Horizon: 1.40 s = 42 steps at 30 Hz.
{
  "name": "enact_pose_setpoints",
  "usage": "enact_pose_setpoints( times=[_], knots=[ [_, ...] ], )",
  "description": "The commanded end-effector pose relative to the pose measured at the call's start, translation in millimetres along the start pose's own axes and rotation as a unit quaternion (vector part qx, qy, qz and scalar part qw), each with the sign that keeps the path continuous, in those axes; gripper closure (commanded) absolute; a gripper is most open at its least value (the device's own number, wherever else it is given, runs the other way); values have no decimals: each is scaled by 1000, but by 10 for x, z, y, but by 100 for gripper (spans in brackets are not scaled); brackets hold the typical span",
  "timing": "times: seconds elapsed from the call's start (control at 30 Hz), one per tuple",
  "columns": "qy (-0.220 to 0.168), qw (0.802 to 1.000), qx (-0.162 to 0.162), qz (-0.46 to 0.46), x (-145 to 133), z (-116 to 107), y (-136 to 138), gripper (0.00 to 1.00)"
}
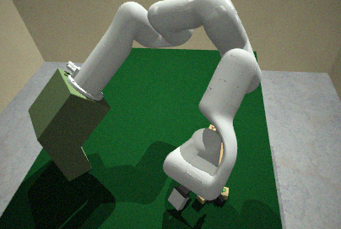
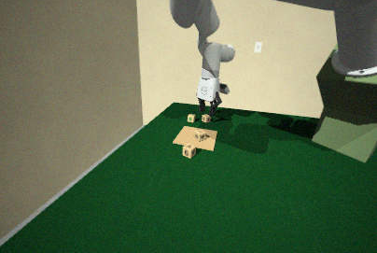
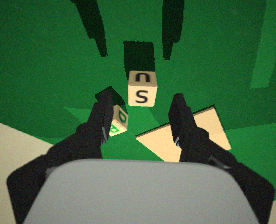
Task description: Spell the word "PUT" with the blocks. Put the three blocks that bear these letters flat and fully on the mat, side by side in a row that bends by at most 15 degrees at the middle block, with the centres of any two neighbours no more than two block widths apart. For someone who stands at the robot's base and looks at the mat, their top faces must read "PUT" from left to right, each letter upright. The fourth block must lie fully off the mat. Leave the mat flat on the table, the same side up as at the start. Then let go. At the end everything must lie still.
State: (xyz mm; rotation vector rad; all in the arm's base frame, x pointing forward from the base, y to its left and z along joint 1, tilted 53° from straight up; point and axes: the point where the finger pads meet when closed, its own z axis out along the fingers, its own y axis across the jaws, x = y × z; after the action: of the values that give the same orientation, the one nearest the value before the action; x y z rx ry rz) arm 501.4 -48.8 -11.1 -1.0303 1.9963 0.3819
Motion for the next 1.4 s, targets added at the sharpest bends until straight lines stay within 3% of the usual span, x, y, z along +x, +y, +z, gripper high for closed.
enact_pose_setpoints(
  times=[0.0, 0.57, 1.37],
  knots=[
    [0, 1000, 1, 0, -1, -9, -11, 31],
    [0, 1000, 1, 0, -1, 10, -11, 31],
    [0, 1000, 1, 0, -1, 333, -11, 31]
  ],
)
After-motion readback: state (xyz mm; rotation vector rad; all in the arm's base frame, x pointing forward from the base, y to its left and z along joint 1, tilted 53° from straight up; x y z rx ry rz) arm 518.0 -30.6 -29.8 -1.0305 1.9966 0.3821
